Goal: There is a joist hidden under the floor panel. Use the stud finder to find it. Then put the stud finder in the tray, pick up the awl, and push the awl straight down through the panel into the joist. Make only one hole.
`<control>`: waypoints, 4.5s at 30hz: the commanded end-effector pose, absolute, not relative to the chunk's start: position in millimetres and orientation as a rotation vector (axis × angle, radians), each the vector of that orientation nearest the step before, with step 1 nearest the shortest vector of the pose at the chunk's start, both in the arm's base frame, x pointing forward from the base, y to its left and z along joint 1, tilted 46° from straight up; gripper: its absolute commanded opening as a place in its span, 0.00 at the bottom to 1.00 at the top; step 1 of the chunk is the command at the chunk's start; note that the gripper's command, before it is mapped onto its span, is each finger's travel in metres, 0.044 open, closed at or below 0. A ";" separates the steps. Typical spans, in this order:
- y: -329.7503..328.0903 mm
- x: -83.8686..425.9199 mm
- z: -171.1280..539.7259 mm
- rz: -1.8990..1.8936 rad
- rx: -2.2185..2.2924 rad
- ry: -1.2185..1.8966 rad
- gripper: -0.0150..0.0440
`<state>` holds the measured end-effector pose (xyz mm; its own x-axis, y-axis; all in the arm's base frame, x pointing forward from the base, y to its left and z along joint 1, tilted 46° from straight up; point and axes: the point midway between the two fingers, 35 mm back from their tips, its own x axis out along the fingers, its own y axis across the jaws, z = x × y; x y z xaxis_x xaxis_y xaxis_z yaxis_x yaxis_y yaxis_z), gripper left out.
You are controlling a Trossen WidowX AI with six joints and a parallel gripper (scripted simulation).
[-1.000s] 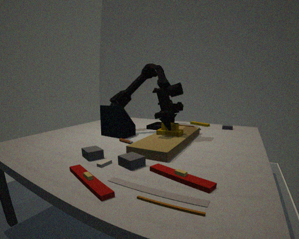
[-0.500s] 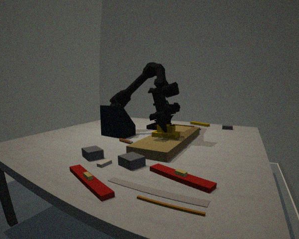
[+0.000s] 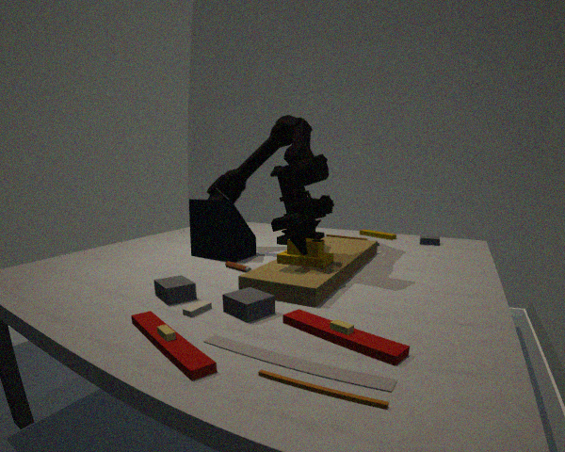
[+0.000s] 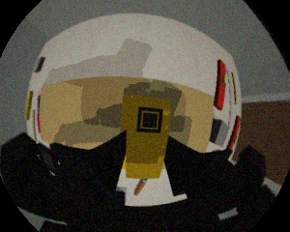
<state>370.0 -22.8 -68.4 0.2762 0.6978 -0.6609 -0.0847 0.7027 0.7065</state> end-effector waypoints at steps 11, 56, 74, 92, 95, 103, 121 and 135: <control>-57.4 373.5 -102.8 0.571 0.615 1.186 0.25; -164.1 379.8 -86.0 0.564 0.607 1.188 0.25; -125.0 402.2 -20.4 0.658 0.454 1.153 0.25; -25.4 411.2 68.6 0.834 0.204 1.055 0.25; -8.3 408.3 82.4 0.865 0.165 1.034 0.25; 36.5 394.8 117.6 0.948 0.065 0.973 0.25; 125.5 335.7 185.4 1.144 -0.137 0.805 0.25; 175.9 269.2 225.6 1.301 -0.268 0.649 0.25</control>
